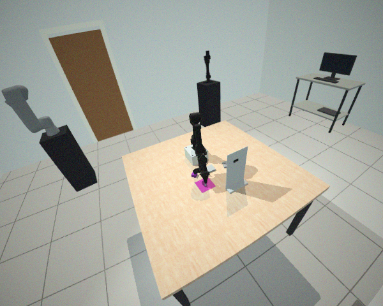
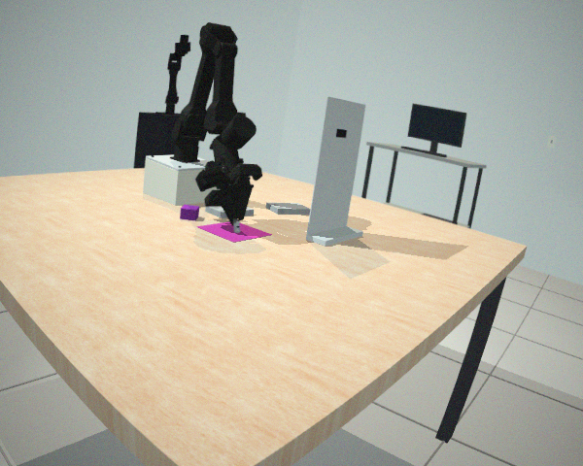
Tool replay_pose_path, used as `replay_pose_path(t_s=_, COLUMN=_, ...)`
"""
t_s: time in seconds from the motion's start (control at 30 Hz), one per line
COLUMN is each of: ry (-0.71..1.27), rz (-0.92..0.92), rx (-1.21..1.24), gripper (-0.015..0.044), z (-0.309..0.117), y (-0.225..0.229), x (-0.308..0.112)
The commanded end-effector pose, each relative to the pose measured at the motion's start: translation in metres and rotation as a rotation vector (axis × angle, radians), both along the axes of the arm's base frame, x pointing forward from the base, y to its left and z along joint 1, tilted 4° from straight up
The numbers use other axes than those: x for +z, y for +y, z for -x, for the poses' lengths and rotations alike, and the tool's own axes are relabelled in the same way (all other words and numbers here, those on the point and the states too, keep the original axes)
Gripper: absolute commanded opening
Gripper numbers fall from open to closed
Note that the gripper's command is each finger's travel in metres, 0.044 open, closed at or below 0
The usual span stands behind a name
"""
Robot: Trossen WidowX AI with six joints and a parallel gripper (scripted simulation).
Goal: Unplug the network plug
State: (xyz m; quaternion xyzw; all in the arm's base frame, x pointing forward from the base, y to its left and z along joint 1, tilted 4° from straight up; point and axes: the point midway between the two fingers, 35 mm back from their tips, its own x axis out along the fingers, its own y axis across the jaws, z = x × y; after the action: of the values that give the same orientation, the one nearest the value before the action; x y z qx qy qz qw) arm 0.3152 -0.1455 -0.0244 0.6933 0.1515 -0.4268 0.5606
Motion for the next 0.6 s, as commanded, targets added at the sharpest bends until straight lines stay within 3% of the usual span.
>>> replay_pose_path(t_s=0.0, ry=0.0, rz=0.0, rx=0.0, gripper=0.0156, z=0.002, y=0.001, x=0.003)
replay_pose_path(t_s=0.57, ry=0.002, rz=-0.001, rx=-0.003, gripper=0.0156, z=0.012, y=0.003, x=0.015)
